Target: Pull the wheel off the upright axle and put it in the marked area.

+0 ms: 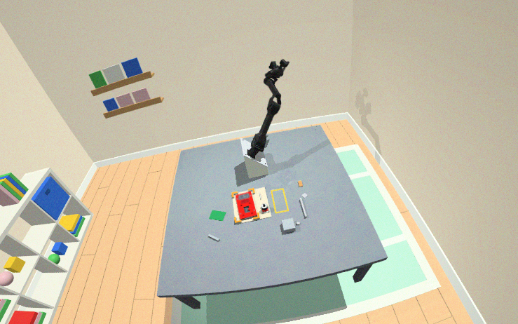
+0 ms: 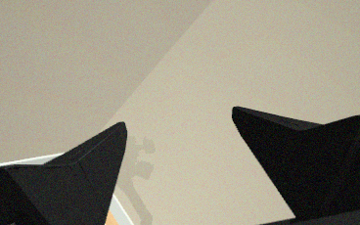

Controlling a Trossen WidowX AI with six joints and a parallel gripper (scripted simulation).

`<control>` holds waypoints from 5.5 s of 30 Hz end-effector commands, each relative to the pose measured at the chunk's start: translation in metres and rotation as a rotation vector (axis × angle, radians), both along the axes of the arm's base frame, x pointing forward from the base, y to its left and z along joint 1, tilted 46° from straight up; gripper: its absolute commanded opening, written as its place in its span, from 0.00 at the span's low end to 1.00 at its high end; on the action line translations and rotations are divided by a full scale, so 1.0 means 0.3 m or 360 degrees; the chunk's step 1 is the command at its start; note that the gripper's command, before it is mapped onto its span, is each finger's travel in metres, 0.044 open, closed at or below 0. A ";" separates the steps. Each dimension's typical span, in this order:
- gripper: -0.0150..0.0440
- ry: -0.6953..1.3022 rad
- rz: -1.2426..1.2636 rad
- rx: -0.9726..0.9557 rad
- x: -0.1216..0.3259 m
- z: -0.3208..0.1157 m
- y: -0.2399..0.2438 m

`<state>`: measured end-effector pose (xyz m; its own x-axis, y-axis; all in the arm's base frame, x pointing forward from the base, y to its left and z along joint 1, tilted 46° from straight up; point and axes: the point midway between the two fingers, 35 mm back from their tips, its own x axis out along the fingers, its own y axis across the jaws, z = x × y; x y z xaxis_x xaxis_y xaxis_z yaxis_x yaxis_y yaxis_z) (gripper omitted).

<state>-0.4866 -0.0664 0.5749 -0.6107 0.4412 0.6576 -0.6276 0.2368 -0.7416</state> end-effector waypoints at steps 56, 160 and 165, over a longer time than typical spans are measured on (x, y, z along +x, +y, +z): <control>0.76 -0.1149 0.2688 0.0257 1.089 -0.750 -1.718; 0.76 -0.4276 0.0253 0.2822 2.788 -2.096 0.646; 0.76 -0.4277 0.0251 0.2822 2.787 -2.109 0.659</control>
<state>0.3481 0.1291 -0.0545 -0.0930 0.7048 -0.7033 -0.0657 0.7004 0.7107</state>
